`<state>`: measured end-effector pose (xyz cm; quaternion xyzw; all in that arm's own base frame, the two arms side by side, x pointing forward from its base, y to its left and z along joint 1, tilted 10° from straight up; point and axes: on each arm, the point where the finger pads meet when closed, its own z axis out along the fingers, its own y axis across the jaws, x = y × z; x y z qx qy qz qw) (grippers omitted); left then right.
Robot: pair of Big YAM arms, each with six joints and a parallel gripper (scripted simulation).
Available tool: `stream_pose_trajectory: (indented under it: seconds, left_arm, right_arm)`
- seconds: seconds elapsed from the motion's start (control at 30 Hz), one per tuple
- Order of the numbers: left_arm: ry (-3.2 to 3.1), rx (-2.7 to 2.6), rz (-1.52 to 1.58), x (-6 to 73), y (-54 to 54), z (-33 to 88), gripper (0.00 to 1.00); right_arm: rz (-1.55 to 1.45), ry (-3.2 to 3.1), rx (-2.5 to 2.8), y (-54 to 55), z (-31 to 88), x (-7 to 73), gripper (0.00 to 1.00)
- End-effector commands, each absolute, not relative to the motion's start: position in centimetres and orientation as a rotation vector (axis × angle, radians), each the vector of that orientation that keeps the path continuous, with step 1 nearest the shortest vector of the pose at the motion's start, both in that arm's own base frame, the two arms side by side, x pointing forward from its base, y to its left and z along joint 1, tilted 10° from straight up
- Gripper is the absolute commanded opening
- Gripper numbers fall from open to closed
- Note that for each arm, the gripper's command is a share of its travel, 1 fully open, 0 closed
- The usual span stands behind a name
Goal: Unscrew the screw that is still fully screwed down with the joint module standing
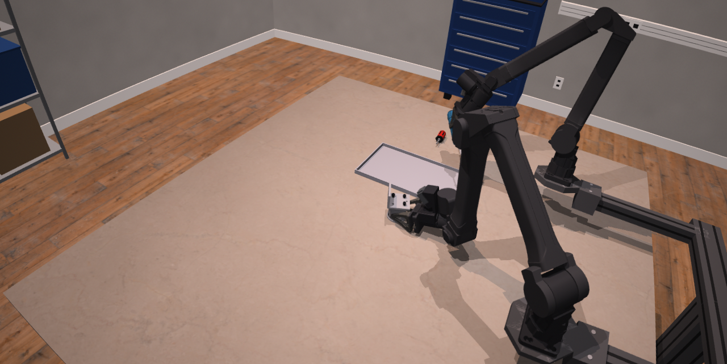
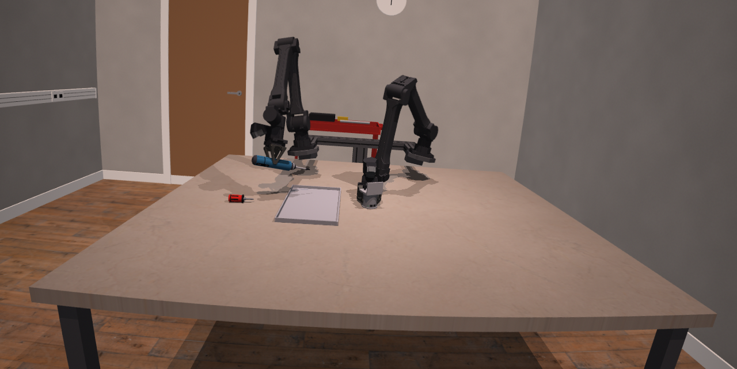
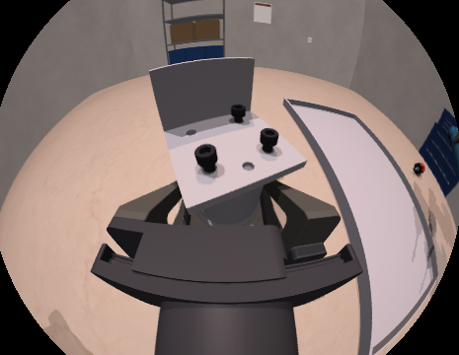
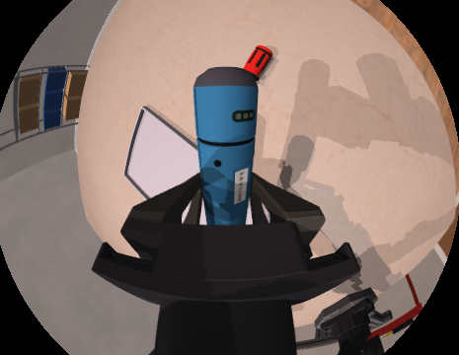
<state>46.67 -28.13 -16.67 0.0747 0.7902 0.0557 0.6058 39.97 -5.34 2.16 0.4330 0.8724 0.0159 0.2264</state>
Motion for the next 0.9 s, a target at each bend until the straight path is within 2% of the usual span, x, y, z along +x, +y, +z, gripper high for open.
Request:
stream_pose_trajectory:
  seconds: [0.0, 0.87]
  left_arm:
    - [1.814, 0.167, 0.120, 47.1, -28.6, -16.2, 0.59]
    - [1.814, 0.167, 0.120, 47.1, -28.6, -16.2, 0.59]
  right_arm:
    - [0.088, 2.294, 1.240, -6.6, 6.2, 43.2, 0.42]
    - [-0.012, 2.203, 1.673, -12.3, 6.9, 38.2, 0.42]
